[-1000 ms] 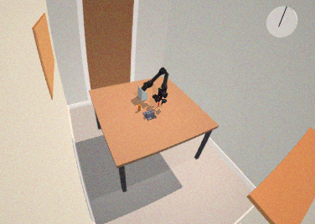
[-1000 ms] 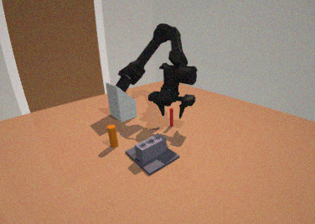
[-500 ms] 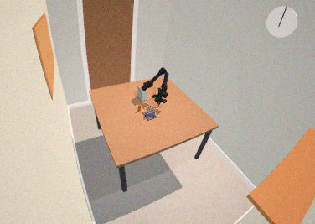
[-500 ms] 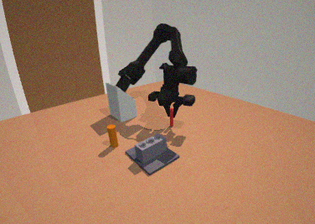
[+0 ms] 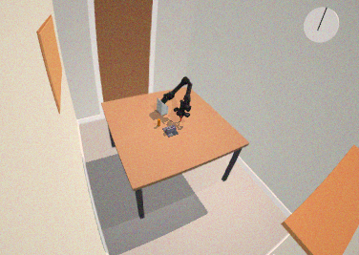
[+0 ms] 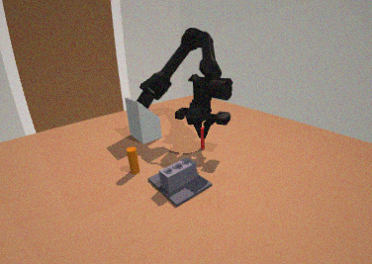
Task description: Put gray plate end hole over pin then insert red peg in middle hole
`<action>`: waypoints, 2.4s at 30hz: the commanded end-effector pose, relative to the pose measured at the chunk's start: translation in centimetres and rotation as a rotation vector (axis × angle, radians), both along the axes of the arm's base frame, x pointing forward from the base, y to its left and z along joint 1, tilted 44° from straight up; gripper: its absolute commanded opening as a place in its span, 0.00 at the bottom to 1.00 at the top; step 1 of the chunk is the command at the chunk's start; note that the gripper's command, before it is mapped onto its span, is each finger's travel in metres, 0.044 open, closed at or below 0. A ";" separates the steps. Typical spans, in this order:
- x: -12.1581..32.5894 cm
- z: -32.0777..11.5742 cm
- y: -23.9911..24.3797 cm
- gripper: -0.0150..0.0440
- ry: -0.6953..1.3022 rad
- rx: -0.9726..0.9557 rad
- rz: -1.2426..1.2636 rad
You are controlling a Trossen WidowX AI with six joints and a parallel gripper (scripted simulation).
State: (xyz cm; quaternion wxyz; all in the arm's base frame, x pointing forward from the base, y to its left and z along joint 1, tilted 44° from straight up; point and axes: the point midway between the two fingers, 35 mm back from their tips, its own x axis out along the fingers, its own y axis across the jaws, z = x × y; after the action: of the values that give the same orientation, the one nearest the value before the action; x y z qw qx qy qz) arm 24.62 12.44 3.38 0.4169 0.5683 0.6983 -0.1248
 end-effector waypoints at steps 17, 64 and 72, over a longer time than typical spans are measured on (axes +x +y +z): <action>0.7 3.0 -3.4 0.25 0.002 -0.009 -0.003; 7.7 -0.1 -11.7 0.25 0.004 -0.018 -0.017; 8.8 -1.7 -13.5 0.25 0.006 -0.018 -0.027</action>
State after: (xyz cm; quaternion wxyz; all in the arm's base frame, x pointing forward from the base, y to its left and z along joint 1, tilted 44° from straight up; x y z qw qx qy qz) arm 33.20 -0.51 2.31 0.4189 0.5747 0.6896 -0.1368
